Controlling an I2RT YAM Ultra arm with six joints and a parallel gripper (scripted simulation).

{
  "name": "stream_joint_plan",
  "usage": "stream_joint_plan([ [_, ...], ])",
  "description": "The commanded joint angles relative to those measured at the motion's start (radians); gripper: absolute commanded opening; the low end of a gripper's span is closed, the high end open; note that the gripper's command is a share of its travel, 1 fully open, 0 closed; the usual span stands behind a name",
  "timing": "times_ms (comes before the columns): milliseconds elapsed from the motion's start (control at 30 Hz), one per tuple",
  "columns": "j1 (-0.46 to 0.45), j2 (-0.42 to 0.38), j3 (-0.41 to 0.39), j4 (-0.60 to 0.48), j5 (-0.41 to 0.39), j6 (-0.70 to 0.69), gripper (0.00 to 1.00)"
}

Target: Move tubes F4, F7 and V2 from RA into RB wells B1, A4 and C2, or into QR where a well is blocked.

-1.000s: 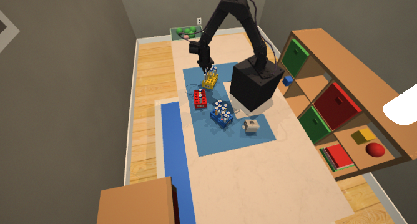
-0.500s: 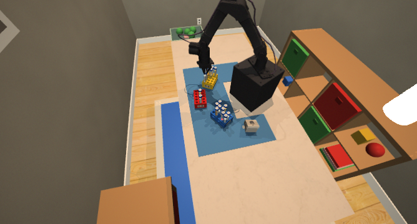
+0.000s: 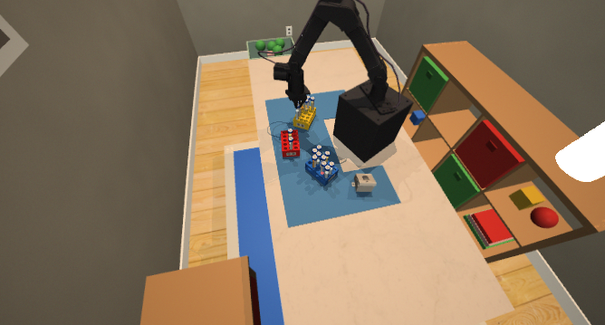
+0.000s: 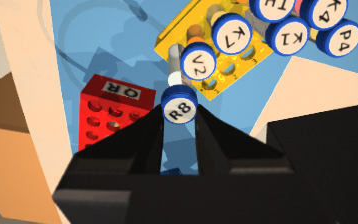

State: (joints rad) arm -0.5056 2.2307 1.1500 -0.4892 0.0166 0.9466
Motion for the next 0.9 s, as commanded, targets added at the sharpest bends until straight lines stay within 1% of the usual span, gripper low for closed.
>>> stream_joint_plan([
  [0,0.015,0.016,0.025,0.033,-0.009,0.007,0.0],
  [867,0.014,0.053,0.014,0.07,-0.009,0.003,0.0],
])
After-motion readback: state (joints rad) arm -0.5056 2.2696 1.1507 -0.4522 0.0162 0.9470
